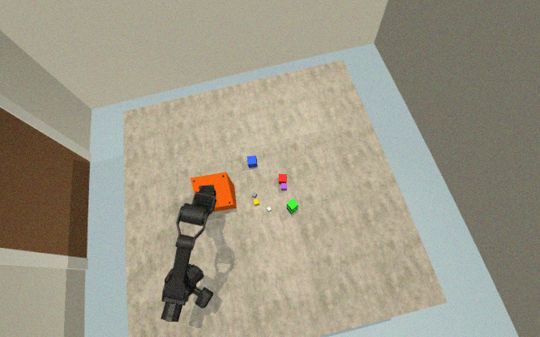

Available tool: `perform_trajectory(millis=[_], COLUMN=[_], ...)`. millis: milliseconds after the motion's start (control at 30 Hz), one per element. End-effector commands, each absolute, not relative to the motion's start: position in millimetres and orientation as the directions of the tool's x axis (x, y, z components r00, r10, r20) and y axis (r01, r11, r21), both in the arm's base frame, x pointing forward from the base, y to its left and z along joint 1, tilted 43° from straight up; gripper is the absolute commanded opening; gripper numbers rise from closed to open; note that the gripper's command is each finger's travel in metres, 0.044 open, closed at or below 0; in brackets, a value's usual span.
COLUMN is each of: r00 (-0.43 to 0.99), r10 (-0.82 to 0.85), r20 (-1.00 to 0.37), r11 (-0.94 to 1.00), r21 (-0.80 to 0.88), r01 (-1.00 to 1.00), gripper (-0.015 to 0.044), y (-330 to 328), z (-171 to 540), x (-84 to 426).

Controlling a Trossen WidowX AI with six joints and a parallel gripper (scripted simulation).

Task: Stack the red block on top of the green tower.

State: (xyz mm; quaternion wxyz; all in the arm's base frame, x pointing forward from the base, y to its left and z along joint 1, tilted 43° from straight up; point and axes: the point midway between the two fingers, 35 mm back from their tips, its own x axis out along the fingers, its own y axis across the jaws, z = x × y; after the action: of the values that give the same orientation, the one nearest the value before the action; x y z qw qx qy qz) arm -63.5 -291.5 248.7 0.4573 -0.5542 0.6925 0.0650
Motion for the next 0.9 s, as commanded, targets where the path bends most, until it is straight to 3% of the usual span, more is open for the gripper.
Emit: perform_trajectory(millis=[0,867], r00=[0.034,0.194], r10=[-0.707,-0.490], r20=[-0.706,-0.850], r11=[0.377,0.428], r21=[-0.418,-0.428], r01=[-0.826,-0.796], gripper=[0.0426,0.0440], y=[-291.9,-311.5], z=[248.4,196.4], x=[-62.6,96.8])
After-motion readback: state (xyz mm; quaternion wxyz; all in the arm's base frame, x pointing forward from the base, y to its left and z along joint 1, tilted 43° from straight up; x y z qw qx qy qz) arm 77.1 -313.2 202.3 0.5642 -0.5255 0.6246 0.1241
